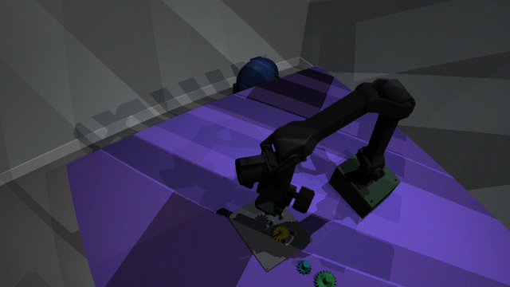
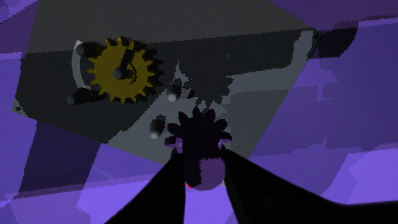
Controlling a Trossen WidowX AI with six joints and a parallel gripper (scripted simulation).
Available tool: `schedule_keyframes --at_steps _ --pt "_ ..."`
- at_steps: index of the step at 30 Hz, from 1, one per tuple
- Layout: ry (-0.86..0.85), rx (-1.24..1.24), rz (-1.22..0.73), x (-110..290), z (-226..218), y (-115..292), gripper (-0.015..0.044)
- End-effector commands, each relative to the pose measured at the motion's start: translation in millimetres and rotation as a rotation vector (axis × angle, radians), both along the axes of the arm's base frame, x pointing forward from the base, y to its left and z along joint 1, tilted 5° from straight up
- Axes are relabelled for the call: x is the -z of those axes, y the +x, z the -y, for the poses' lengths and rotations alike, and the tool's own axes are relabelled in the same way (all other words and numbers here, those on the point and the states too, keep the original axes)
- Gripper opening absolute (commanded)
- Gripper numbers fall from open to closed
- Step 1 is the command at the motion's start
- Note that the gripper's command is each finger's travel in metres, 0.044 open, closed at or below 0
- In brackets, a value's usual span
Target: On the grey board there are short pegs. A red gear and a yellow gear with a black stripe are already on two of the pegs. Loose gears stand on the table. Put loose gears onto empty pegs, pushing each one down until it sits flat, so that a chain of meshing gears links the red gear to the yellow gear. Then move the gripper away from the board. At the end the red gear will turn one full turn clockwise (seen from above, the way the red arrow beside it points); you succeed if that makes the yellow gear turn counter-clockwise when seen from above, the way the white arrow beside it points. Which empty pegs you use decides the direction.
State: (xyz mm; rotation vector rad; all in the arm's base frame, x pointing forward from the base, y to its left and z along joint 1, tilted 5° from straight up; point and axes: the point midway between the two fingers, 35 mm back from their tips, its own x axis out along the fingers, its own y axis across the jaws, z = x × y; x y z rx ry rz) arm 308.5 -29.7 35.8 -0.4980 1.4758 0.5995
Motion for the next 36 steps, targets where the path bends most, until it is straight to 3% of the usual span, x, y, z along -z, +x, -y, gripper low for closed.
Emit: schedule_keyframes --at_steps 1,27,36 --pt "0.006 -0.005 -0.004 5.2 7.1 -1.2 0.0" --pt "0.006 -0.009 -0.004 4.8 12.6 -1.3 0.0" --pt "0.006 -0.16 0.007 14.1 11.6 -1.8 0.0"
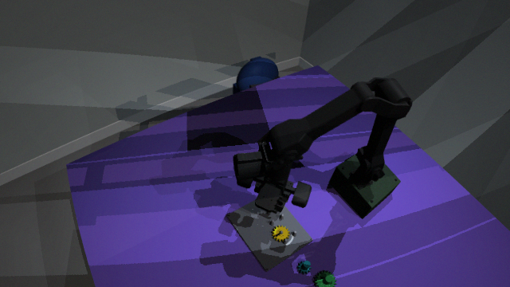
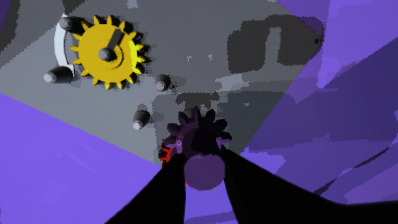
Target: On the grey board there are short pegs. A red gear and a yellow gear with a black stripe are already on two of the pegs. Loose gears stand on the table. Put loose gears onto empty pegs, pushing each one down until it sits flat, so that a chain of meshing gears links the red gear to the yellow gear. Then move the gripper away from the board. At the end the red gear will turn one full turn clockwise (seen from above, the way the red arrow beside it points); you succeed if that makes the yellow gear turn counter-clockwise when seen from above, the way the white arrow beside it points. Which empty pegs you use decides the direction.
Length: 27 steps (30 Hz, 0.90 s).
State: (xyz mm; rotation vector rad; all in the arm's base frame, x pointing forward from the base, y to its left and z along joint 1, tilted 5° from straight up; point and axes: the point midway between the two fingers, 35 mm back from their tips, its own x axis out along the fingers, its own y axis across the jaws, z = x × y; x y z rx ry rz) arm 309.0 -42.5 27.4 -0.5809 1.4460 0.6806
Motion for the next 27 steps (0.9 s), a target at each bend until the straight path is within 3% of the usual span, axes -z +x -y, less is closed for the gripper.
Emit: schedule_keyframes --at_steps 1,12,27 --pt "0.005 -0.073 -0.002 7 -1 -2 0.0" --pt "0.005 -0.083 -0.001 22 -2 -2 0.0" --pt "0.005 0.274 -0.027 42 -4 -3 0.0"
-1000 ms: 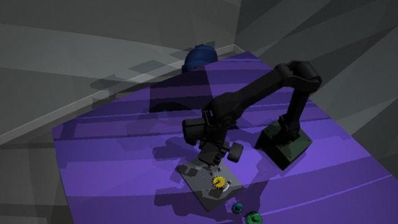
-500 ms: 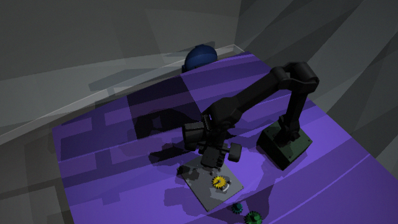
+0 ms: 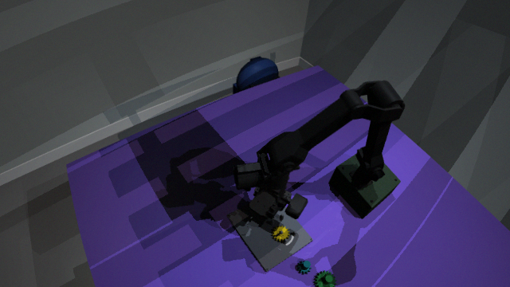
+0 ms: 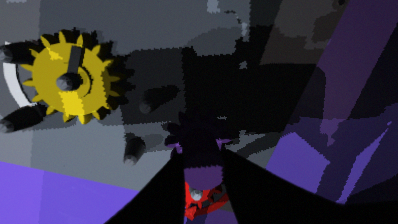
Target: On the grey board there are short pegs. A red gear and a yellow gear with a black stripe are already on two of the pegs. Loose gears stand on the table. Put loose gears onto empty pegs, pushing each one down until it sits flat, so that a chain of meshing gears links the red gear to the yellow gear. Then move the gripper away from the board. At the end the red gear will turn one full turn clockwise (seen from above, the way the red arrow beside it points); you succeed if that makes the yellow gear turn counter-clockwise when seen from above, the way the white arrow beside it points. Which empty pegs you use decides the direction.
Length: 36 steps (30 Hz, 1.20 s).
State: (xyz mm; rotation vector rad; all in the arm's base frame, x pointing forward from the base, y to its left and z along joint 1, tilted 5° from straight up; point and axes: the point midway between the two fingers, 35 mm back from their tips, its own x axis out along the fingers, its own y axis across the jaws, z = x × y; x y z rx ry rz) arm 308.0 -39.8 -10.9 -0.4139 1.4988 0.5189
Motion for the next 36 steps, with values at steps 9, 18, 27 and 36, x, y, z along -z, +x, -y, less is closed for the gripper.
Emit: schedule_keyframes --at_steps 9,18,27,36 --pt "0.004 0.076 -0.01 3.0 -0.5 -1.0 0.0" --pt "0.005 -0.15 0.006 4.4 -1.3 -1.6 0.0" --pt "0.005 -0.366 0.021 6.1 -0.4 -1.5 0.0" --pt "0.005 -0.246 0.013 7.7 -1.5 -1.1 0.0"
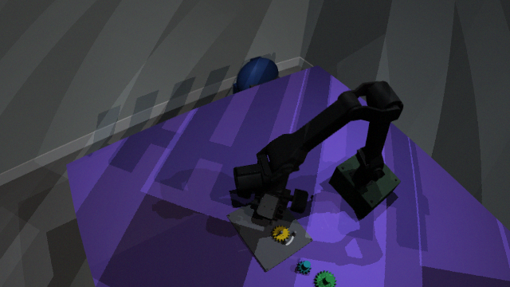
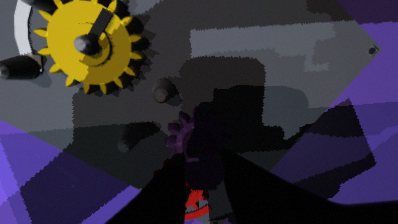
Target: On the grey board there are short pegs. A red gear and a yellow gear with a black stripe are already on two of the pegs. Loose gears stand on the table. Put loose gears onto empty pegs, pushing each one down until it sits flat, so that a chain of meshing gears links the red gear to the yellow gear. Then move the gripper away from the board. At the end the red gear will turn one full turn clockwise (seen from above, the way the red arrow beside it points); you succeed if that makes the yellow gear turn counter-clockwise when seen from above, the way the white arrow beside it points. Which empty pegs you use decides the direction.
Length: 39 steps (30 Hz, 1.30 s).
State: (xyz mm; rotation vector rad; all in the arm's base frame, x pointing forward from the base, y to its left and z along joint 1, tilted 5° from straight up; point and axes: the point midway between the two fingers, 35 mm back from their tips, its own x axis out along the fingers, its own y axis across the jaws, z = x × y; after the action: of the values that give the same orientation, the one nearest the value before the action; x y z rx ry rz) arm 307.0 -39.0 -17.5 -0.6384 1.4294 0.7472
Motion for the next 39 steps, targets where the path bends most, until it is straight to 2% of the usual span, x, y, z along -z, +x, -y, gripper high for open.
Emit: schedule_keyframes --at_steps 1,14,20,25,26,30,36,38,39 --pt "0.001 0.075 -0.005 1 -1 0 0.0" --pt "-0.001 0.421 -0.03 2 0 0 0.0" --pt "-0.001 0.408 -0.029 2 0 0 0.0" --pt "0.0 0.354 -0.025 1 0 0 0.0131" --pt "0.0 0.334 -0.024 1 0 0 0.014" --pt "0.0 0.275 -0.019 -5 0 0 0.014" --pt "0.0 0.184 -0.013 -45 3 0 0.014" --pt "0.0 0.181 -0.012 -47 3 0 0.014" --pt "0.001 0.205 -0.018 -38 0 0 0.0166"
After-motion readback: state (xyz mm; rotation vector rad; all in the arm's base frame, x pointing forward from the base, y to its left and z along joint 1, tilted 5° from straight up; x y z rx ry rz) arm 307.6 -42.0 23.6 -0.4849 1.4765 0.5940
